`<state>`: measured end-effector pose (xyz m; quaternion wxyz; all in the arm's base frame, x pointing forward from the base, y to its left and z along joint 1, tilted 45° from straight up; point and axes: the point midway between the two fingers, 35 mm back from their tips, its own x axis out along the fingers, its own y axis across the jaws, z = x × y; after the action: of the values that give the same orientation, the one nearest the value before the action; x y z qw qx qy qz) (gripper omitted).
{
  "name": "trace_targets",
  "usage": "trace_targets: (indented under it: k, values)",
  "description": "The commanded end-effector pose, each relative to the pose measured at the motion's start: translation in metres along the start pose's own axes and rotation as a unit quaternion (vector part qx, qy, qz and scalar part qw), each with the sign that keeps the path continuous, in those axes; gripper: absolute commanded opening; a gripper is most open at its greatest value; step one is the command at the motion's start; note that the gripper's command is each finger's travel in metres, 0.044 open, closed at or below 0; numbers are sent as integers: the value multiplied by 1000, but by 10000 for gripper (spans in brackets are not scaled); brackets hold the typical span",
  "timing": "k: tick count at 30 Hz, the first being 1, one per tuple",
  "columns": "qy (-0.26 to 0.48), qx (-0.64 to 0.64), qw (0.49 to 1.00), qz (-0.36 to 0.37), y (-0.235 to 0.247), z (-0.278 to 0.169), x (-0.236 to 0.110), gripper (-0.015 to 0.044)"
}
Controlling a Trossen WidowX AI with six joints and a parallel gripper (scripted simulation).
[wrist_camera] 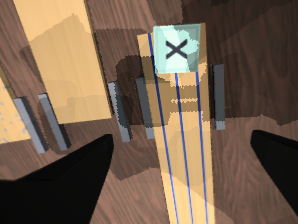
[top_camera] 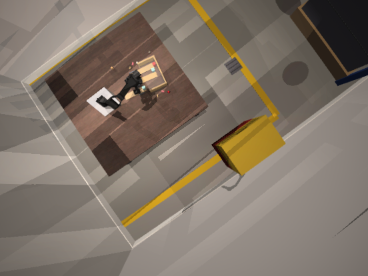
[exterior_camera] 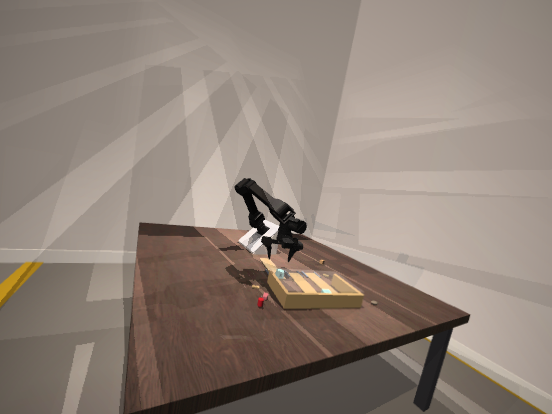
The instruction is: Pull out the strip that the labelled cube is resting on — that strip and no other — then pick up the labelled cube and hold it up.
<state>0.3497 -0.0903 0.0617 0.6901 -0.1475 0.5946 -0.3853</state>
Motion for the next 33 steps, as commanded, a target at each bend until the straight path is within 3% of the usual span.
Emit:
trace_targets:
  k: [1, 11, 19, 33]
  values:
    - [-1, 1, 1000, -2, 0, 15, -1, 440]
    - [-1, 2, 1000, -2, 0, 52, -6, 440]
    - [-1, 2, 1000, -1, 0, 53, 4, 250]
    - [-2, 2, 1000, -2, 0, 54, 27, 250]
